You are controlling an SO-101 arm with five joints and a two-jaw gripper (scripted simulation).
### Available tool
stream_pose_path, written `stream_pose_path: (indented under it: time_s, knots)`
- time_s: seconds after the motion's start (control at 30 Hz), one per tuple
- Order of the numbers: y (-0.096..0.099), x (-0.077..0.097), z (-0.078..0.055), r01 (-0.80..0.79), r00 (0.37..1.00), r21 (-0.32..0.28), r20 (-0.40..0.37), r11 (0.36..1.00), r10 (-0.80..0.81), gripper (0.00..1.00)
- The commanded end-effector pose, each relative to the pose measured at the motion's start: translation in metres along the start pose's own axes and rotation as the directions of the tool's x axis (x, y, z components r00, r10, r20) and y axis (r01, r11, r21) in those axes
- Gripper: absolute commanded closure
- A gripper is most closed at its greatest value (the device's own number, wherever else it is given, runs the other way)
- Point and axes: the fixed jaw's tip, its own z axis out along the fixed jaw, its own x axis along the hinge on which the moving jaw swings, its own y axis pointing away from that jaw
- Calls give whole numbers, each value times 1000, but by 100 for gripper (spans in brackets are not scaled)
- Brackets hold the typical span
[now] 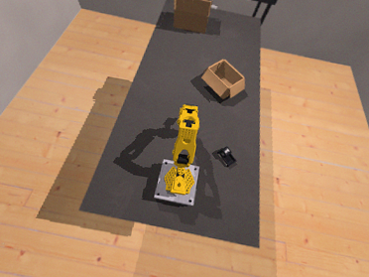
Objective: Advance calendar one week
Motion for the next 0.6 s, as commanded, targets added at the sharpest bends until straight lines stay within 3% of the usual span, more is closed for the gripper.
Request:
stream_pose_path:
  time_s: [0.0,0.27,0.57]
  knots:
    - [0,-5,-12,4,1000,1,28,1000,-4,100]
    - [1,-3,-31,4,1000,1,28,1000,-4,100]
    - [1,-3,-34,4,1000,1,28,1000,-4,100]
